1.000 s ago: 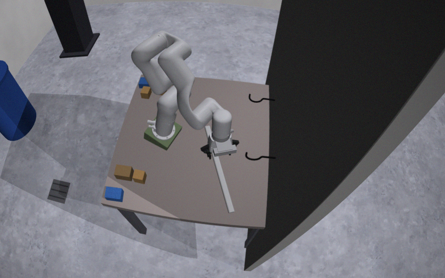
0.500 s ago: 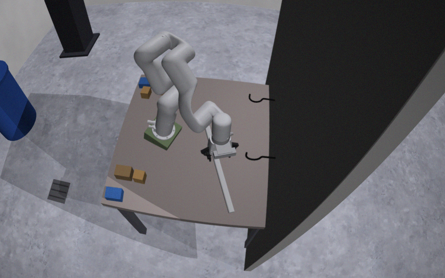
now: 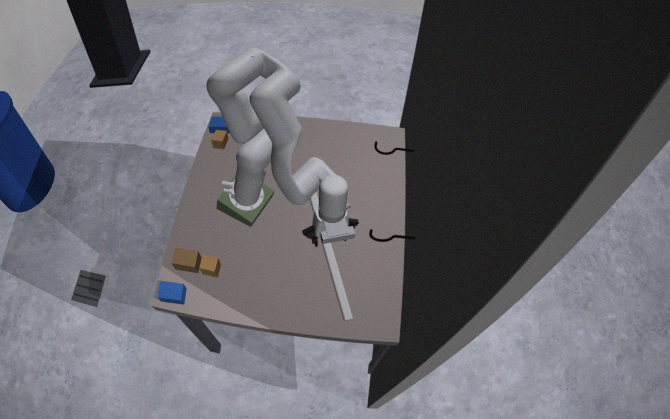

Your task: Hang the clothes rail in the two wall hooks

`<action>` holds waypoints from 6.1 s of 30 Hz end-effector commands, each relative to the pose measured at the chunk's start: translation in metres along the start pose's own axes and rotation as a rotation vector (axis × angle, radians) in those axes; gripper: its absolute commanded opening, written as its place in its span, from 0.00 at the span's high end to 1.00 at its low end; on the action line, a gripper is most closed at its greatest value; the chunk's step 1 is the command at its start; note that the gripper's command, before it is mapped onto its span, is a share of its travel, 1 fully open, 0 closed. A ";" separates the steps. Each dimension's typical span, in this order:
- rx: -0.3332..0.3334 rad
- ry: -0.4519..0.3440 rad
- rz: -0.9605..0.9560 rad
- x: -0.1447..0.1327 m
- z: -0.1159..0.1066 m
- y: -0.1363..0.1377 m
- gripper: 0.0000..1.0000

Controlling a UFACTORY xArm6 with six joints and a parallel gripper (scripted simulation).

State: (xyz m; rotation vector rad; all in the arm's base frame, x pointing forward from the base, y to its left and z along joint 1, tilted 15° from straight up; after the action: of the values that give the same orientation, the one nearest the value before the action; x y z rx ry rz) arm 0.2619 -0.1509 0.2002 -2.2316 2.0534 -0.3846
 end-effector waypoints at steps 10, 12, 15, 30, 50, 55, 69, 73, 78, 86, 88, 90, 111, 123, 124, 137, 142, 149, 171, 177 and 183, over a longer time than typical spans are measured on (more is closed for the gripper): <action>0.003 0.002 0.000 0.001 0.018 -0.001 0.00; 0.003 0.002 0.000 0.001 0.022 -0.001 0.00; 0.003 0.002 0.000 0.001 0.027 -0.001 0.00; 0.003 0.002 0.000 0.001 0.029 -0.001 0.00; 0.003 0.002 0.000 0.001 0.041 -0.001 0.00; 0.003 0.002 0.000 0.001 0.044 -0.001 0.00; 0.003 0.002 0.000 0.001 0.052 -0.001 0.00; 0.003 0.002 0.000 0.001 0.055 -0.001 0.00; 0.003 0.002 0.000 0.001 0.057 -0.001 0.00; 0.002 0.002 0.000 0.001 0.062 -0.001 0.00; 0.002 0.002 0.000 0.001 0.063 -0.001 0.00; 0.002 0.002 0.000 0.001 0.065 -0.001 0.00; 0.002 0.002 0.000 0.001 0.071 -0.001 0.00; 0.002 0.002 0.000 0.001 0.079 -0.001 0.00; 0.002 0.002 0.000 0.001 0.080 -0.001 0.00; 0.002 0.002 0.000 0.001 0.081 -0.001 0.00; 0.002 0.002 0.000 0.001 0.081 -0.001 0.00; 0.002 0.002 0.000 0.001 0.078 -0.001 1.00; 0.002 0.002 0.000 0.001 0.070 -0.001 1.00; 0.002 0.002 0.000 0.001 0.070 -0.001 1.00; 0.002 0.002 0.000 0.001 0.070 -0.001 1.00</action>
State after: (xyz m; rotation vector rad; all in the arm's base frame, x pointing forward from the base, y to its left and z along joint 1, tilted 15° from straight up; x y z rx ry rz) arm 0.2791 -0.1585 0.1319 -2.2317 2.0535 -0.3839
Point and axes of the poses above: the point where the finger pads meet when closed, its own z axis out along the fingers, its own y axis across the jaws, x = y × z, the point moved 7 cm from there along -z, back along the fingers, and after that the axes turned 13 degrees about z, right-handed, at the moved point
